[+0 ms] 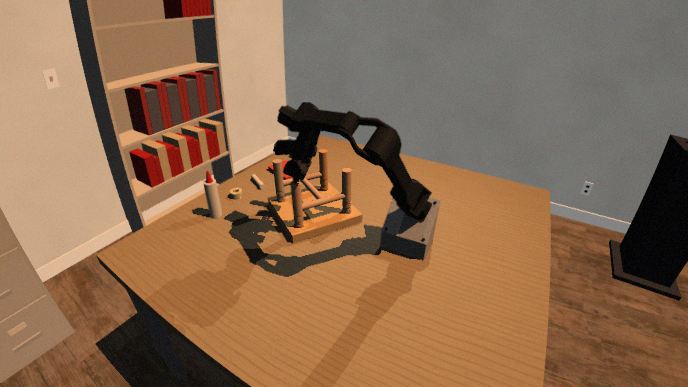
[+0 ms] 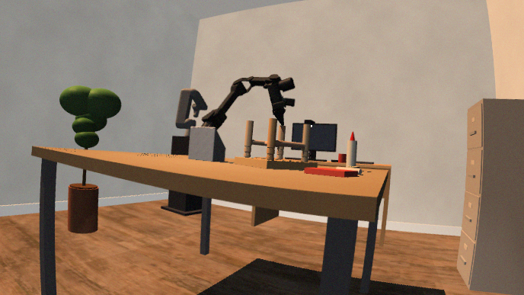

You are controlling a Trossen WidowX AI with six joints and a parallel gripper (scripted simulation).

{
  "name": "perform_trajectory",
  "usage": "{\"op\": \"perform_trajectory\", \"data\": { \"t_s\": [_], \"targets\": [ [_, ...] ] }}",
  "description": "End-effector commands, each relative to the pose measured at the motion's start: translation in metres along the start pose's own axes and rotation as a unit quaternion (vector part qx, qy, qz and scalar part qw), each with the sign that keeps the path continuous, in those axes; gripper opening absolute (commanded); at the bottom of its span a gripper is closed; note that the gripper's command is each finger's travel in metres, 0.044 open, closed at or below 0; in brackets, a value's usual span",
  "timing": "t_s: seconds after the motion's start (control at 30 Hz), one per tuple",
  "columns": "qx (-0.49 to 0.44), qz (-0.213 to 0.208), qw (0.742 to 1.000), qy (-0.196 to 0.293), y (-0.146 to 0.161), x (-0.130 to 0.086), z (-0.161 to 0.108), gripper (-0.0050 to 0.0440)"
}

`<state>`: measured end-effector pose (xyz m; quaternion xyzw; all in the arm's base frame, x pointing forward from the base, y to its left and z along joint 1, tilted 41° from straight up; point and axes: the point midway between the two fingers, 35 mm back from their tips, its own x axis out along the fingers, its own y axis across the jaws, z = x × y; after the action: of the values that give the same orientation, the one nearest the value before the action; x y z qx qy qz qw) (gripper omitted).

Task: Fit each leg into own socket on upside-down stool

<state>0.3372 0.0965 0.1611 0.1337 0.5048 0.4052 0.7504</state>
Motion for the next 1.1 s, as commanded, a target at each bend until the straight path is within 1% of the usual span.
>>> {"op": "perform_trajectory", "data": {
  "t_s": [0.0, 0.47, 0.53, 1.07],
  "targets": [
    [0.003, 0.002, 1.000, 0.024, -0.002, 0.017, -0.009, 0.0000],
    [0.002, 0.001, 1.000, 0.014, -0.002, -0.001, -0.001, 0.0000],
    [0.002, 0.001, 1.000, 0.014, -0.002, -0.001, -0.001, 0.0000],
    [0.000, 0.000, 1.000, 0.002, 0.000, -0.025, 0.008, 0.0000]
  ]
}}
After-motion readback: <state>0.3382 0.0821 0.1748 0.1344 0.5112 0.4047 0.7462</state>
